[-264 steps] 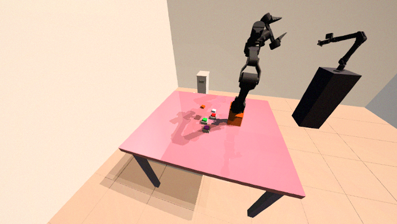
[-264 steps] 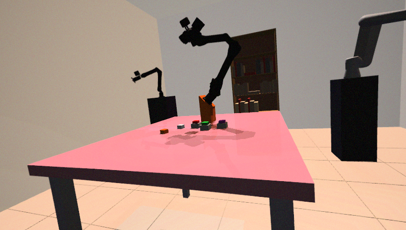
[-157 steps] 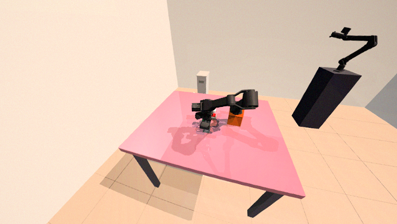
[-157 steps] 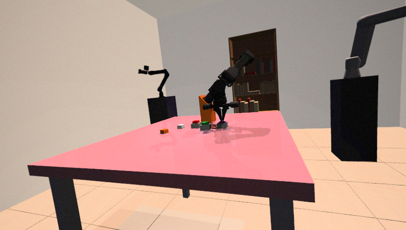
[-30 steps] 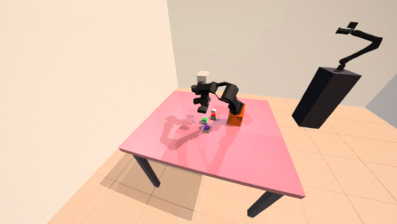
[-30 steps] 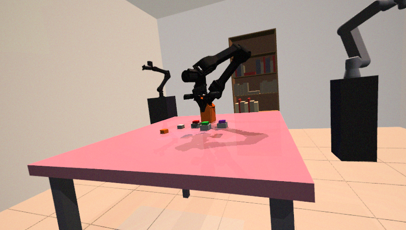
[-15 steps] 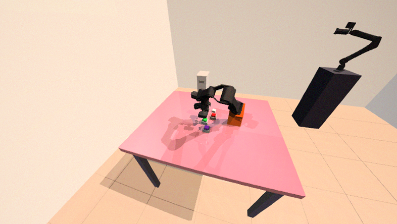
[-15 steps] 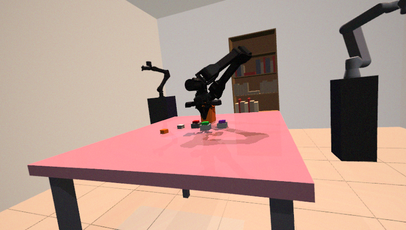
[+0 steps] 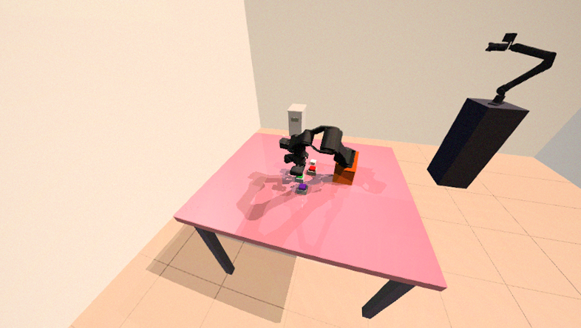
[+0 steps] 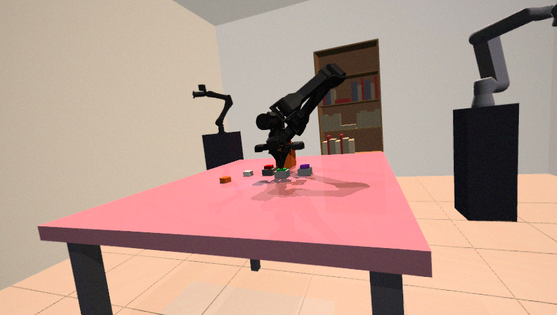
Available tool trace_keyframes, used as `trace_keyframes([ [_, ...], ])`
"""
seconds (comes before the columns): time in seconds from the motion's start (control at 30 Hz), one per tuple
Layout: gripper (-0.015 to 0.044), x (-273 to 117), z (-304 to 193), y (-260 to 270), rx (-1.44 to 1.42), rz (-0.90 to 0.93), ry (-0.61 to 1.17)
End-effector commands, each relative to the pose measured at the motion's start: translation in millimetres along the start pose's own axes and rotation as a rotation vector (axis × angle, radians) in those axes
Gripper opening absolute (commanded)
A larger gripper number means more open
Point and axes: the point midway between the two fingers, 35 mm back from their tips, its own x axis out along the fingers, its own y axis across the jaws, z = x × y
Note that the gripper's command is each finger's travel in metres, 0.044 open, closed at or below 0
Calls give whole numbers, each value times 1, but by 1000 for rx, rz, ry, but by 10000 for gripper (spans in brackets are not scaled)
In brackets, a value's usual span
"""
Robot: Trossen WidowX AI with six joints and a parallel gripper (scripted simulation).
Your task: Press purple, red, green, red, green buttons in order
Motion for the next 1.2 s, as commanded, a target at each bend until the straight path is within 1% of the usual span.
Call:
trace_keyframes([
  [0.0, 20, 2, -1, 1, 4, 6, 2],
  [0.47, 20, -1, 0, 0, 0, 0, 0],
  [0.6, 20, -30, -1, 0, 4, 4, 2],
  [0.73, 20, -35, 0, 0, 4, 4, 2],
  [0.77, 20, -42, 0, -1, 4, 2, 1],
  [0.87, 20, -83, 1, -1, 5, 0, 2],
  [0.9, 20, -91, 0, -1, 4, 2, 2],
  [1.07, 20, -94, -1, -3, 5, 1, 2],
  [1.17, 20, -96, -18, -33, 8, -10, 1],
])
